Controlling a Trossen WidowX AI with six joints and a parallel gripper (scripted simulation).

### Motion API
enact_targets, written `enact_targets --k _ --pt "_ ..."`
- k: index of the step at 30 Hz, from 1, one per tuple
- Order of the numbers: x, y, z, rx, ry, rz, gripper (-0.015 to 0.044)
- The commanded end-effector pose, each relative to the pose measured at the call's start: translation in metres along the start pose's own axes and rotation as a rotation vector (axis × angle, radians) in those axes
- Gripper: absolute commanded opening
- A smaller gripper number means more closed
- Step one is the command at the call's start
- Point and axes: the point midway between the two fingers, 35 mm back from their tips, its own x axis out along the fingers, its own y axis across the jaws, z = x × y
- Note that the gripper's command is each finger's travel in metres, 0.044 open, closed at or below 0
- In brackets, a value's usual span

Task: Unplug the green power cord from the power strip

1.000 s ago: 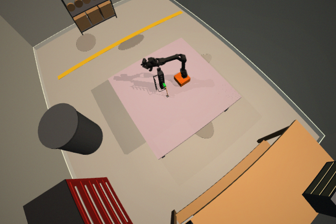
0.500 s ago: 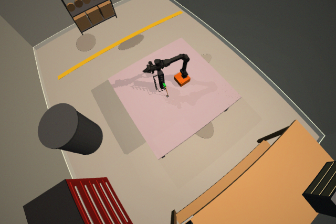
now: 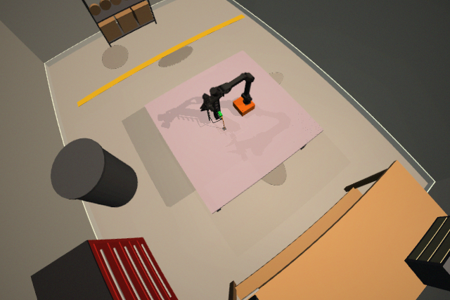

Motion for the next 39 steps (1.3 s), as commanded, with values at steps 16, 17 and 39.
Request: enact_targets --k 16,17,39 --pt "-0.03 -0.048 -0.194 -1.63 1.024 0.468 0.016" --pt "-0.034 -0.052 -0.2 -1.675 1.071 0.52 0.016" --pt "-0.044 -0.063 -0.211 -1.76 1.18 0.649 0.016"
